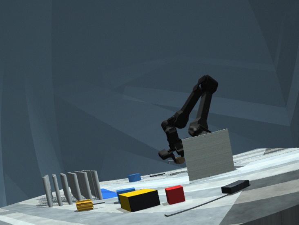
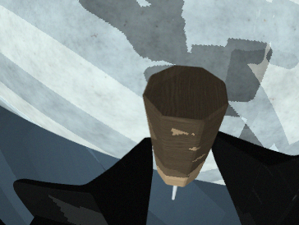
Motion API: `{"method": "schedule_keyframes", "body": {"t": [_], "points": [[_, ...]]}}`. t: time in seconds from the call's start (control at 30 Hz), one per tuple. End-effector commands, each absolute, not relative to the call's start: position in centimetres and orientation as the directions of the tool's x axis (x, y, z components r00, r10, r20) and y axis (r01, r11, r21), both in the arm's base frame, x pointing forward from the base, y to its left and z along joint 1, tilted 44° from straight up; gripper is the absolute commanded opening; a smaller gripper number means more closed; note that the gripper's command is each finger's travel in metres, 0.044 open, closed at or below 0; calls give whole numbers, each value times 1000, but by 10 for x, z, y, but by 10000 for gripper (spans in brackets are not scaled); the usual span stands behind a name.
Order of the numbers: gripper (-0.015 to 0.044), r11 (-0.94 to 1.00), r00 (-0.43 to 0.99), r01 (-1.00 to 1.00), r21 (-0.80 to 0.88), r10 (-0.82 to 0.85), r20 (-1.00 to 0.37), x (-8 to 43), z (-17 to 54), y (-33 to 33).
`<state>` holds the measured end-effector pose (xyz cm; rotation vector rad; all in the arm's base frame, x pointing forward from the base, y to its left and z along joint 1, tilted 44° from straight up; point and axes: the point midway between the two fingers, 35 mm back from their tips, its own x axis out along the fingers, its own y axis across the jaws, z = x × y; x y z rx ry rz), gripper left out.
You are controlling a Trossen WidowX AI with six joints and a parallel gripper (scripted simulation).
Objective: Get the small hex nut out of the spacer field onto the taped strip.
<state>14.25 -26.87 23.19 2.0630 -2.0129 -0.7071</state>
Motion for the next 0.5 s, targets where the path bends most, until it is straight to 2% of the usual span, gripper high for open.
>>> {"method": "schedule_keyframes", "body": {"t": [0.0, 0.47], "points": [[0, -76, -23, -892, 445, -977, -212, 143, 230, -271], [0, -75, -25, -890, 449, -977, -213, 140, 223, -278]]}}
